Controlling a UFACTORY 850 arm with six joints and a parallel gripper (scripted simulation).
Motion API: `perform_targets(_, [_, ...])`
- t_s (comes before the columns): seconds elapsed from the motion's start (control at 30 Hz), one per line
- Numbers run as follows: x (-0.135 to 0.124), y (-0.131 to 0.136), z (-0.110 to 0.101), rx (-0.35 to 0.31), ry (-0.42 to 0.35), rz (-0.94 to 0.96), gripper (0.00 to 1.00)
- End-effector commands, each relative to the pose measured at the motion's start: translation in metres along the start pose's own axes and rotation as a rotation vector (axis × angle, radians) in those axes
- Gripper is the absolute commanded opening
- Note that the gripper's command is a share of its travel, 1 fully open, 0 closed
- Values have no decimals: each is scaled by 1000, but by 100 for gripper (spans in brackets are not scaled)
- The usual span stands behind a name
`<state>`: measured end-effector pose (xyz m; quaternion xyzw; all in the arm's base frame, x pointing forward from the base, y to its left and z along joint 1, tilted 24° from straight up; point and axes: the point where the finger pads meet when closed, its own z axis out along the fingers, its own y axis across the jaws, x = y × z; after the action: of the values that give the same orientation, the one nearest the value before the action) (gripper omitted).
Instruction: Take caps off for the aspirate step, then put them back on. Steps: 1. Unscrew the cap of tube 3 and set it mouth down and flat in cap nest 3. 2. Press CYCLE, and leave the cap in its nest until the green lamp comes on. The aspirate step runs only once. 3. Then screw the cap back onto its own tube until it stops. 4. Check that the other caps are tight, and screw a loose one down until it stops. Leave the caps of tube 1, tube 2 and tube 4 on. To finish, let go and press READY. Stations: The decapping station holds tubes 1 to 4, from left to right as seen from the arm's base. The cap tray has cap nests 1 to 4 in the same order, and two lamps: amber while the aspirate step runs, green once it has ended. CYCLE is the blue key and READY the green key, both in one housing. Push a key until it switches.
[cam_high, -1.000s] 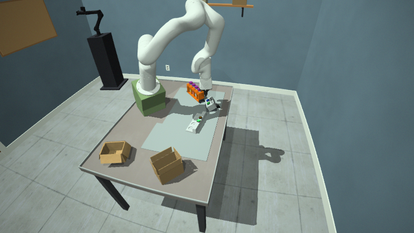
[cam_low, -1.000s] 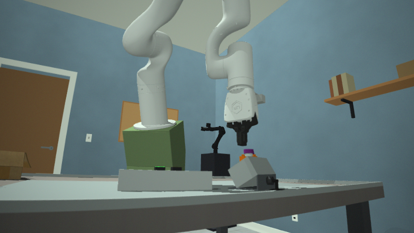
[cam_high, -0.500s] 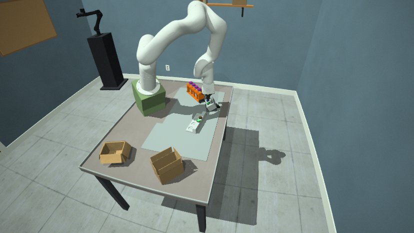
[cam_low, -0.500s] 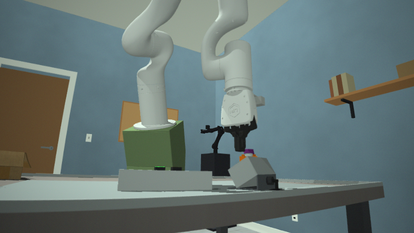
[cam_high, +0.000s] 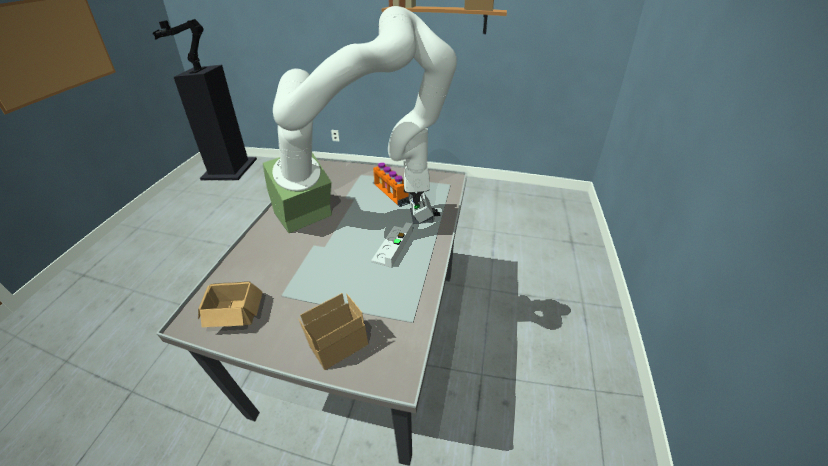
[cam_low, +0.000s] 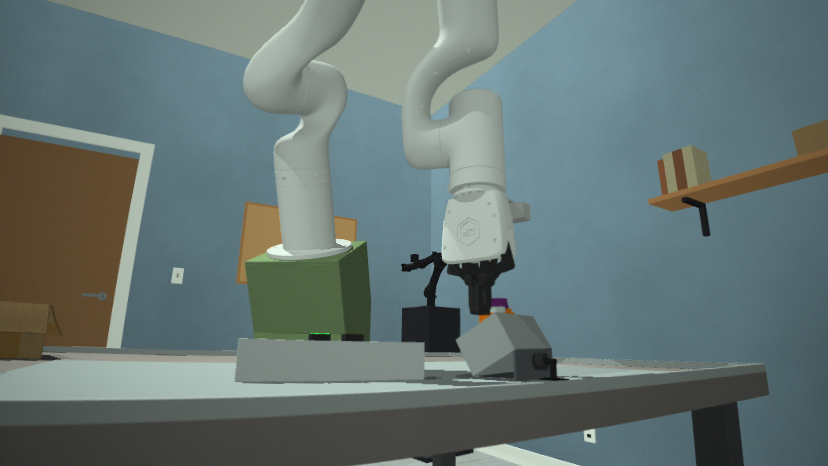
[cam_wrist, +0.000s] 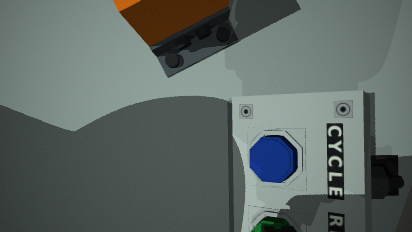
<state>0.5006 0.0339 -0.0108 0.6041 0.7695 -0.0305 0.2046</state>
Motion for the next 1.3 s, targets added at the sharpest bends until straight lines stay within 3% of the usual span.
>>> perform_targets(0.0, [0,1,2,-2,0,0,0])
perform_targets(1.27, [0,1,10,-2,0,0,0])
